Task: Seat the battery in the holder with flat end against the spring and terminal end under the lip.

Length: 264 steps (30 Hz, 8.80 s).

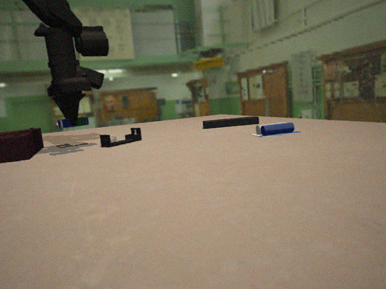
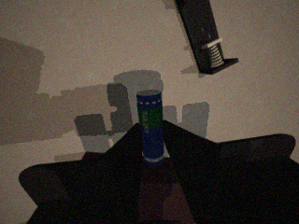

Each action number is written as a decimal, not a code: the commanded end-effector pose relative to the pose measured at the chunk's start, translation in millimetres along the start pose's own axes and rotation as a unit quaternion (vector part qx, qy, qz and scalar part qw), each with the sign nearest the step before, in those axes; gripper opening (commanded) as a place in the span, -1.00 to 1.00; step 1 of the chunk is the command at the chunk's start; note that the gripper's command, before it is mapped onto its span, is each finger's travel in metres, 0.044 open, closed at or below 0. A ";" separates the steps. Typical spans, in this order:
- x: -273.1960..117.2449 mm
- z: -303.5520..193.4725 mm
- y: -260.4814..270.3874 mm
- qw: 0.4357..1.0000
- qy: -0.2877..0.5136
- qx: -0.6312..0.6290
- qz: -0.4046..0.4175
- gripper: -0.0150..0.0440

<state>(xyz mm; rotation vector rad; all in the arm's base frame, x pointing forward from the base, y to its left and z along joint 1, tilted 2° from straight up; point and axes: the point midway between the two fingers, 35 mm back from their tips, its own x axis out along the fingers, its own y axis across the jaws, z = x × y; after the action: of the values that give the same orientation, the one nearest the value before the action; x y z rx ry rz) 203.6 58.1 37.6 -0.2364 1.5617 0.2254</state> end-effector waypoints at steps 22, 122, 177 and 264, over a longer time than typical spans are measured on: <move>-17.3 40.9 -23.6 0.828 0.002 0.561 -0.003 -0.29; 29.0 86.9 -69.3 0.188 0.054 0.949 0.247 -0.29; 40.1 78.0 -74.2 0.184 0.048 0.974 0.124 -0.29; 27.0 100.0 -64.5 0.195 0.027 0.980 -0.026 0.05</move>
<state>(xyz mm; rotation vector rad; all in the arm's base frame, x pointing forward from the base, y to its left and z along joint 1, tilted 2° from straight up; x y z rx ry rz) 316.6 25.0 3.6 1.7688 0.6965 -1.9059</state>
